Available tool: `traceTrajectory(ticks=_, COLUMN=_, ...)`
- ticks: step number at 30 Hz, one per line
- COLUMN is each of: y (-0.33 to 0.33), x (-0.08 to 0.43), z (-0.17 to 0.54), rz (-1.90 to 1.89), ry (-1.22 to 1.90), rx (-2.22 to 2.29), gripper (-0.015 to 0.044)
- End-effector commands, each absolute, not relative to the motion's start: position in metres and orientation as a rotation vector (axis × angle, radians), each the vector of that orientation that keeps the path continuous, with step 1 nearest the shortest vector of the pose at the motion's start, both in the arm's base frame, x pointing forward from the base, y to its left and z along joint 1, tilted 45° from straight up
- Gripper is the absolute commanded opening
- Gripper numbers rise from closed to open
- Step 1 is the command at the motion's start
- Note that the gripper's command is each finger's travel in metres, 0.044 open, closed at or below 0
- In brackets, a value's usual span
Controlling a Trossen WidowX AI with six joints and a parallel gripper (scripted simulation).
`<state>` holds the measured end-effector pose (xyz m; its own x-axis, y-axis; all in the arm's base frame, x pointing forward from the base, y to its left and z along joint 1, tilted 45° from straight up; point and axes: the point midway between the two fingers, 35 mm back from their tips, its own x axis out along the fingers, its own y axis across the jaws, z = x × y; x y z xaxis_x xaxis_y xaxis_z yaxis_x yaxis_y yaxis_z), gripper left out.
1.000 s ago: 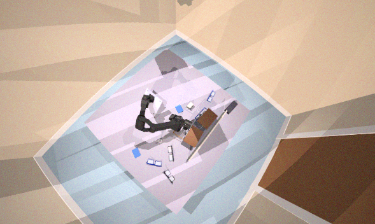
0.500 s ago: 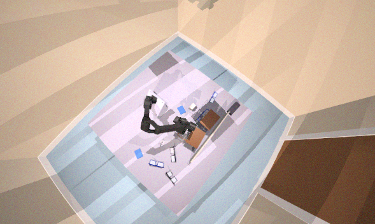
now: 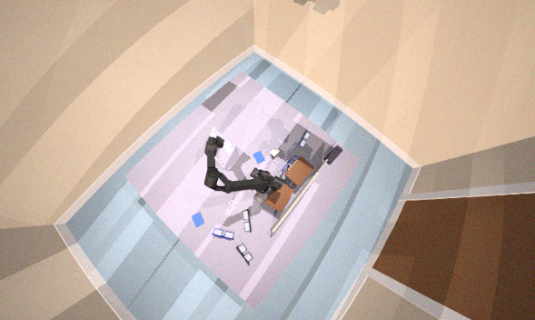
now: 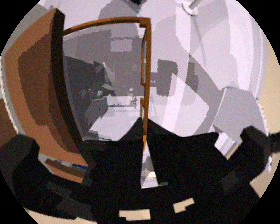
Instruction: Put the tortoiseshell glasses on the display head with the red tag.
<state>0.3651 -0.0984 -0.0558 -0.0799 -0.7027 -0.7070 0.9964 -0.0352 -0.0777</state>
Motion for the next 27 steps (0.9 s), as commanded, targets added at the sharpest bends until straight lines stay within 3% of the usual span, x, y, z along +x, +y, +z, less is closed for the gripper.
traceTrajectory(ticks=1, y=-0.099, x=0.373, z=-0.057, rz=-1.542, ry=0.667, rx=0.568, gripper=0.0000)
traceTrajectory(ticks=27, y=-0.100, x=0.403, z=-0.059, rz=-1.542, ry=0.665, rx=0.569, gripper=0.0000)
